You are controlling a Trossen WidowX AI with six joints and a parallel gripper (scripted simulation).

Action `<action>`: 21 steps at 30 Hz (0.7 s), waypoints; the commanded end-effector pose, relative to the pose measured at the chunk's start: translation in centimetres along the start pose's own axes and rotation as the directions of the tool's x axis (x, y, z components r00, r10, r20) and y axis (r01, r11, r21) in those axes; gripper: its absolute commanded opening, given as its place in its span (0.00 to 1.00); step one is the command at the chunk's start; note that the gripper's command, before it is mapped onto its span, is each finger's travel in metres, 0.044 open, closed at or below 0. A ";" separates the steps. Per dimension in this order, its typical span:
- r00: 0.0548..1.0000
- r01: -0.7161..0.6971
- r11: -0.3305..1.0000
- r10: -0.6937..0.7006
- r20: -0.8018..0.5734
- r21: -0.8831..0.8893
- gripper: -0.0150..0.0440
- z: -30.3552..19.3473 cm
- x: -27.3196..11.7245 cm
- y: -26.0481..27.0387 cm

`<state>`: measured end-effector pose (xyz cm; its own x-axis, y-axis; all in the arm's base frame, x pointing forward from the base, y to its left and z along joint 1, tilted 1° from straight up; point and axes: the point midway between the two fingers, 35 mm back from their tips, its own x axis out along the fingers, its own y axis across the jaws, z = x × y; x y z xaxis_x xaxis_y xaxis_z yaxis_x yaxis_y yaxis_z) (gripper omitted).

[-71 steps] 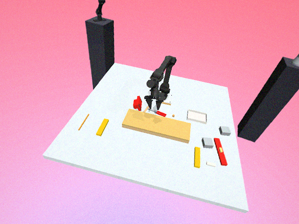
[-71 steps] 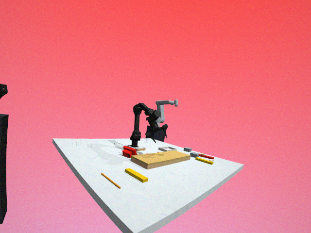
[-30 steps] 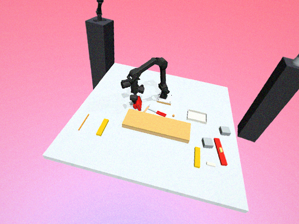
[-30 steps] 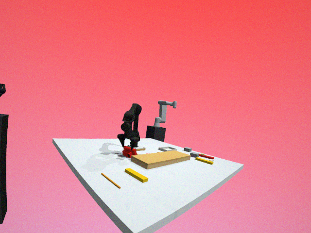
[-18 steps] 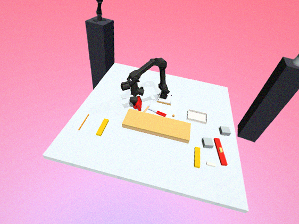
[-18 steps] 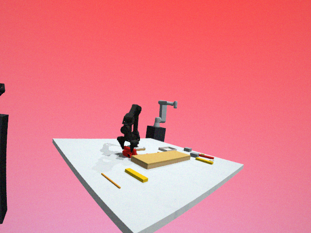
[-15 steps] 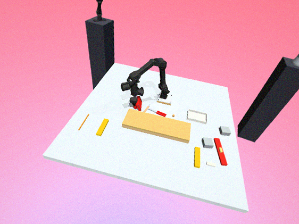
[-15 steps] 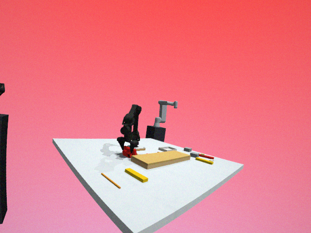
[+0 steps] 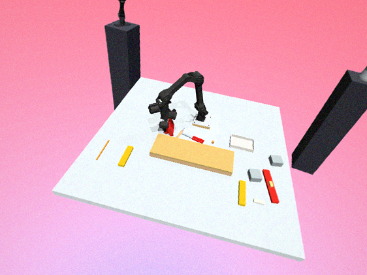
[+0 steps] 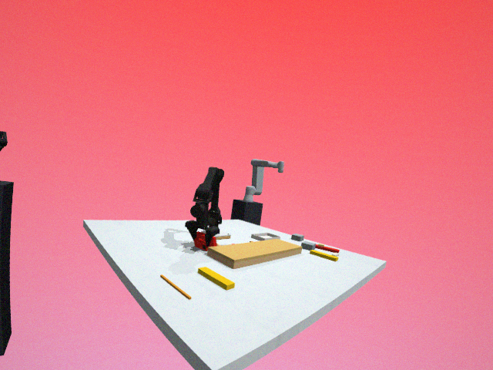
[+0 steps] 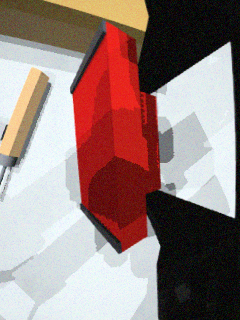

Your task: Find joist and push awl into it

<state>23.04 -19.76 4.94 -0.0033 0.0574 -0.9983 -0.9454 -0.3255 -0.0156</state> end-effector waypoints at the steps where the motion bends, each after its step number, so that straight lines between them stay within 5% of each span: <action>1: 1.000 -0.005 1.000 0.005 -0.004 0.001 0.92 -0.1 0.1 0.1; 9: 1.000 -0.005 1.000 0.005 -0.004 0.001 0.83 -0.1 0.1 0.1; 21: 1.000 -0.005 1.000 0.005 -0.004 0.001 0.30 0.0 -1.6 0.0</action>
<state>22.86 -19.67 5.61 -0.0143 0.0636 -0.9979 -0.9456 -0.3253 -0.0072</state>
